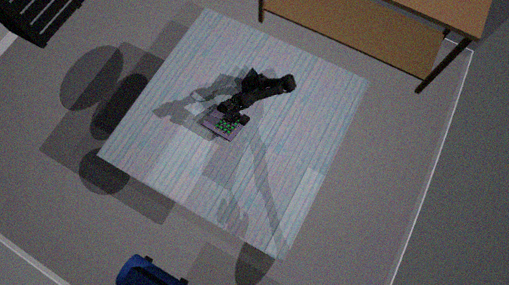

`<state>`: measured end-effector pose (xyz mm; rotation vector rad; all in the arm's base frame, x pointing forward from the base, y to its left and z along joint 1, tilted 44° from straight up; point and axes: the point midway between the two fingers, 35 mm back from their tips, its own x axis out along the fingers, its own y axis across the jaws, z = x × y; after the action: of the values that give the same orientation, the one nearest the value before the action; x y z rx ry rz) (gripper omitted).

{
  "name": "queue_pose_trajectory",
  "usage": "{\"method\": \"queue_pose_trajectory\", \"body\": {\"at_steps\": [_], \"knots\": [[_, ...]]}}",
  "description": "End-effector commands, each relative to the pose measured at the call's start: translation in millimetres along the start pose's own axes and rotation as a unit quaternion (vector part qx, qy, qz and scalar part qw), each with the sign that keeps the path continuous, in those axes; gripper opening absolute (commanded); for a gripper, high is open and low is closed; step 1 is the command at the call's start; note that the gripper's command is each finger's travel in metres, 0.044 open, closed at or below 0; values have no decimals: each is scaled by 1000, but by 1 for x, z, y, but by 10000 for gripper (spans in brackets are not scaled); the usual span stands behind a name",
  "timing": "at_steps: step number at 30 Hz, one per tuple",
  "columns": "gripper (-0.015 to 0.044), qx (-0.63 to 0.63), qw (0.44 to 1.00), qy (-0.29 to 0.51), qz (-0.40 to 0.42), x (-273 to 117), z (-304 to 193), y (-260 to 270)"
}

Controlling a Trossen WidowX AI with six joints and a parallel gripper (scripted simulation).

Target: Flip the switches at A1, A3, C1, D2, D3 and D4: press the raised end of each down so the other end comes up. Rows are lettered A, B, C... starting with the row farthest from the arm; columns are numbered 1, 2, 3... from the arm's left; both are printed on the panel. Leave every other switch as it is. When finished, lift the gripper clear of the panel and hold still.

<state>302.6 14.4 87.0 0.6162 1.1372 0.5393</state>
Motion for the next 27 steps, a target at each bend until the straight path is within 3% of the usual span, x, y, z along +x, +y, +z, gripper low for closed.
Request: {"method": "queue_pose_trajectory", "body": {"at_steps": [1,7,10,14,27], "knots": [[0,-5,1000,2,4,-4,1,3],[0,-6,1000,2,3,-4,18,-48],[0,-6,1000,3,3,-1,19,-50],[0,-6,1000,14,4,31,20,-49],[0,-6,1000,14,4,42,20,-49]]}}
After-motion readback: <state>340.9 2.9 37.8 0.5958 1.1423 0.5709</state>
